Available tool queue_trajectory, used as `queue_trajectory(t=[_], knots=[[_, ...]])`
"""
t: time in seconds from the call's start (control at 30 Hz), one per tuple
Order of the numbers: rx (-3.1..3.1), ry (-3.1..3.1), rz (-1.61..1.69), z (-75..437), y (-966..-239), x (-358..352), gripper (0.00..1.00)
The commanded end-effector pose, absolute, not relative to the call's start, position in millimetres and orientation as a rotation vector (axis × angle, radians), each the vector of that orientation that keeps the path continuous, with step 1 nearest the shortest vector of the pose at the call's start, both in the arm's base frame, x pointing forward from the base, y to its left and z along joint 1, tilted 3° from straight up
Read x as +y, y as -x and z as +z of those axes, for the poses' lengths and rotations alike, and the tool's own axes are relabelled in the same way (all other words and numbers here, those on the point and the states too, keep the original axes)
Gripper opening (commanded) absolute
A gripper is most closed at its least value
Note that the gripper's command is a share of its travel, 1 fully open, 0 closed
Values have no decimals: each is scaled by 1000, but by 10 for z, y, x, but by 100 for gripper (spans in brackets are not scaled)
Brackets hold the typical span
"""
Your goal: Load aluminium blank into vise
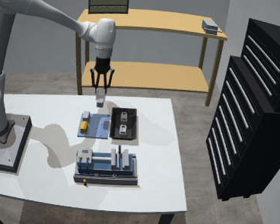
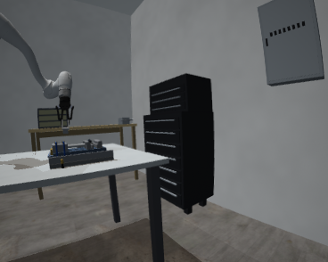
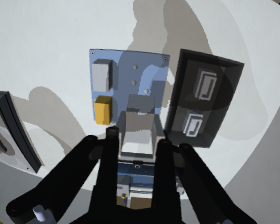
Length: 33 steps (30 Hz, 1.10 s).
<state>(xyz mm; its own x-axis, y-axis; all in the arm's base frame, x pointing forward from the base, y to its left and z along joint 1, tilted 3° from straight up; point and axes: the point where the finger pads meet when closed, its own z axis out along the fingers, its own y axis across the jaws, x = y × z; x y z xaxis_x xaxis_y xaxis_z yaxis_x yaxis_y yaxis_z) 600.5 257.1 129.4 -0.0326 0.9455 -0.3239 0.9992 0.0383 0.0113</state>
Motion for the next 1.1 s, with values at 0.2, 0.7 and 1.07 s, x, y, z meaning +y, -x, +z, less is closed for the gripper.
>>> queue_trajectory(t=[0.2,0.7,1.07], knots=[[2013,-1949,-381,1323,-6030,2588,0],[1978,-1922,-408,1347,-6049,2596,0],[1978,-1922,-408,1347,-6050,2596,0]])
